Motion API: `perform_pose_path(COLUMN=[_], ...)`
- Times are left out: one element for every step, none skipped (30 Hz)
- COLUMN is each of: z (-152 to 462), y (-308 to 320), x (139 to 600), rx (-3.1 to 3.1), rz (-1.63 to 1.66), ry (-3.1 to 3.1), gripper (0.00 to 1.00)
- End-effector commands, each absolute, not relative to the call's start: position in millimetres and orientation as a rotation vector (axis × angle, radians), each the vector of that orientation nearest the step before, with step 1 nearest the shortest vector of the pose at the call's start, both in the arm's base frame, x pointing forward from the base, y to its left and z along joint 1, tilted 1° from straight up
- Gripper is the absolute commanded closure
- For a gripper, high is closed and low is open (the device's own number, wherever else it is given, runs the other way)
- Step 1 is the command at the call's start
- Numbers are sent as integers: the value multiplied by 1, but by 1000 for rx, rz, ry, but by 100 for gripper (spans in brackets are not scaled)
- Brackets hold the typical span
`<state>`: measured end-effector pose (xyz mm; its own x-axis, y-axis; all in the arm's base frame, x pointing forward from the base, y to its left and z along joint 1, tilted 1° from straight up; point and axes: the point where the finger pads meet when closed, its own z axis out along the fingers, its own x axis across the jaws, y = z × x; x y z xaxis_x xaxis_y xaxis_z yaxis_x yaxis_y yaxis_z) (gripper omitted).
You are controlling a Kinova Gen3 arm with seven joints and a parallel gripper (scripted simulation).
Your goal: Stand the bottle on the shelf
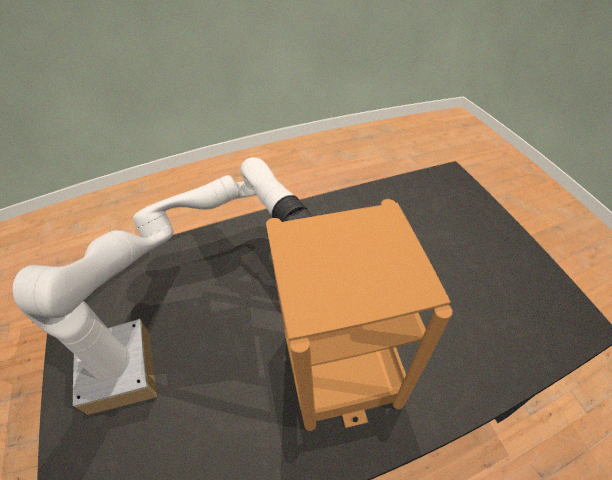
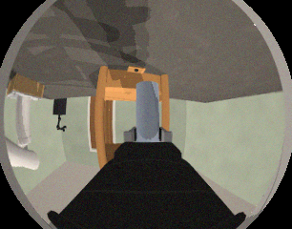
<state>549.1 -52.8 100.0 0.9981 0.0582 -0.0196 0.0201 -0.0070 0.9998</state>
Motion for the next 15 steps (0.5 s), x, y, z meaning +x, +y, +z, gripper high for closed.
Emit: perform_pose_path(z=[104, 104, 103, 103, 103, 103, 102, 102, 102, 101, 101, 101, 101, 101, 101], y=[-53, -53, -53, -53, -53, -54, -56, -56, -56, -56, -56, -56, -56, -56, -56], x=[549, 549, 549, 549, 549, 549, 545, 545, 545, 545, 545, 545, 549, 545, 545], rx=[1576, 1576, 1577, 1577, 1578, 1578, 1579, 1580, 1580, 1580, 1580, 1580, 1580, 1580, 1580], rz=[31, 29, 26, 22, 17, 10, -10, -18, -26, -35, -35, -35, -34, -53, -62], ry=[45, 43, 40, 37, 32, 25, 6, -1, -9, -18, -18, -18, -16, -36, -45], gripper=[100, 100, 100, 100, 100, 100, 100, 100, 100, 100, 100, 100, 100, 100, 100])
